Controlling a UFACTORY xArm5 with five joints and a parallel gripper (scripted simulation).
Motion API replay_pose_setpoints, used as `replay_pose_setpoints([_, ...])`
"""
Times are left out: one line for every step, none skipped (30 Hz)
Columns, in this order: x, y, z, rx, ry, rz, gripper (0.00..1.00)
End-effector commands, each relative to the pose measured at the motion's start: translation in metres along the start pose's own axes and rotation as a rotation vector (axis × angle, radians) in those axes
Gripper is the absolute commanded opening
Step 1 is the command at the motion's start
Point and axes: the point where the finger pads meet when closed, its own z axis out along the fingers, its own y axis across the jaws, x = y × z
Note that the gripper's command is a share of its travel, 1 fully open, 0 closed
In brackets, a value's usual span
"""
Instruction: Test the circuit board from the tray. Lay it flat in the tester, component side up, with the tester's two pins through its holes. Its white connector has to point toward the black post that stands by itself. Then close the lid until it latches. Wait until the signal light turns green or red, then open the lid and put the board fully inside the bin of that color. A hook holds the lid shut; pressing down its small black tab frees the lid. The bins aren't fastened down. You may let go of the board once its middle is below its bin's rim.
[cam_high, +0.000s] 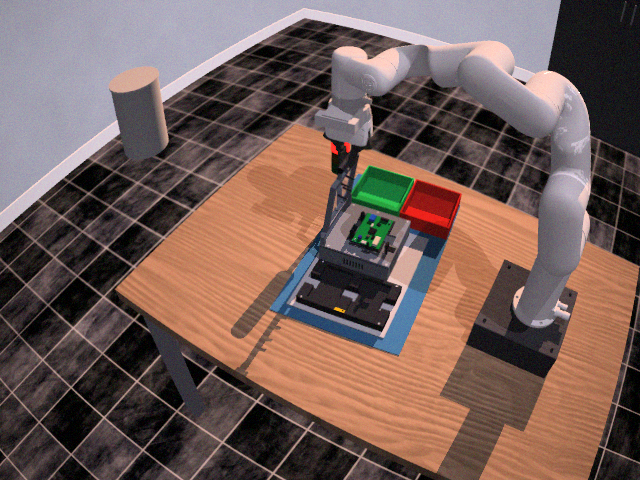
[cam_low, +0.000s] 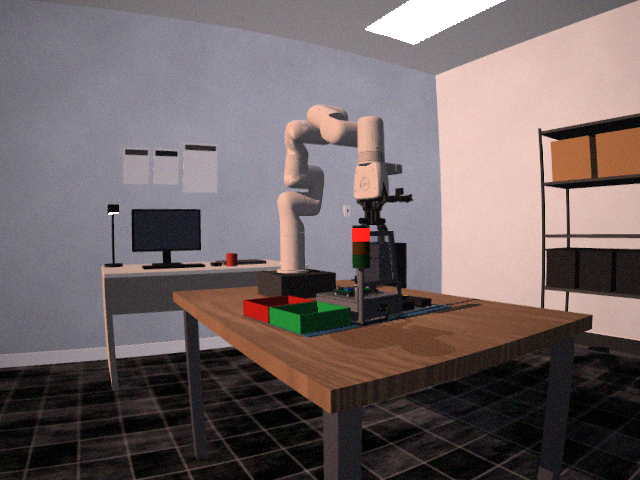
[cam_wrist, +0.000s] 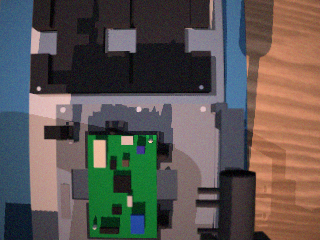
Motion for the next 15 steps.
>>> replay_pose_setpoints([-0.0002, 0.0042, -0.0023, -0.002, 0.000, 0.000, 0.00])
replay_pose_setpoints([-0.0002, 0.0042, -0.0023, -0.002, 0.000, 0.000, 0.00])
replay_pose_setpoints([-0.0002, 0.0045, -0.0024, -0.002, 0.000, 0.000, 0.00])
replay_pose_setpoints([-0.0002, 0.0046, -0.0024, -0.002, 0.000, 0.000, 0.00])
replay_pose_setpoints([-0.0002, 0.0046, -0.0024, -0.002, 0.000, 0.000, 0.00])
replay_pose_setpoints([-0.0002, 0.0046, -0.0024, -0.002, 0.000, 0.000, 0.00])
replay_pose_setpoints([-0.0002, 0.0046, -0.0024, -0.002, 0.000, 0.000, 0.00])
replay_pose_setpoints([-0.0002, 0.0046, -0.0024, -0.002, 0.000, 0.000, 0.00])
replay_pose_setpoints([-0.0002, 0.0046, -0.0024, -0.002, 0.000, 0.000, 0.00])
replay_pose_setpoints([-0.0002, 0.0046, -0.0024, -0.002, 0.000, 0.000, 0.00])
replay_pose_setpoints([-0.0002, 0.0046, -0.0024, -0.002, 0.000, 0.000, 0.28])
replay_pose_setpoints([-0.0002, 0.0046, -0.0024, -0.002, 0.000, 0.000, 0.28])
replay_pose_setpoints([-0.0002, 0.0046, -0.0024, -0.002, 0.000, 0.000, 0.28])
replay_pose_setpoints([-0.0002, 0.0046, -0.0024, -0.002, 0.000, 0.000, 0.28])
replay_pose_setpoints([-0.0002, 0.0046, -0.0024, -0.002, 0.000, 0.000, 0.28])
